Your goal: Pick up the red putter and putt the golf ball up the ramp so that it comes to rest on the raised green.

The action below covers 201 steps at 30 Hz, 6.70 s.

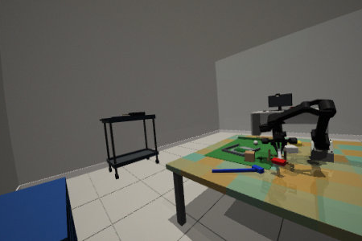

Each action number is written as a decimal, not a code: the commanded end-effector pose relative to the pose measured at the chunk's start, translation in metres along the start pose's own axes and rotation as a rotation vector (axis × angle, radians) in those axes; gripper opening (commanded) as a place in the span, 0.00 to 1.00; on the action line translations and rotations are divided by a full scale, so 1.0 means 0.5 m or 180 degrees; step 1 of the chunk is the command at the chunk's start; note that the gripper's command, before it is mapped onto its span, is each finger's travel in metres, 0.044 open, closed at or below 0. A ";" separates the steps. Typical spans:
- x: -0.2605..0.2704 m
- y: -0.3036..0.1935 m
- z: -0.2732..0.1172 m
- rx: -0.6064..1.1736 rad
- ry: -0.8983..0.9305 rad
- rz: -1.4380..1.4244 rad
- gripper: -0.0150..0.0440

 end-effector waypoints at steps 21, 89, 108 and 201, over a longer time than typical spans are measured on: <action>-0.065 -0.014 -0.113 0.0060 -0.0402 0.1053 0.25; -0.164 -0.547 -0.535 -0.2512 -0.0938 0.8816 0.25; -0.160 -0.637 -0.477 -0.2511 -0.0942 0.8813 0.25; -0.238 -0.359 -0.407 -0.2484 -0.0908 0.8843 0.25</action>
Point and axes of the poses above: the point midway between the two fingers, 35 mm back from their tips, its own z axis out along the fingers, its own x axis across the jaws, y = z × x, the point moved 7 cm from there along -z, back along the fingers, and after that the axes turned 7 degrees about z, right-handed, at the moved point
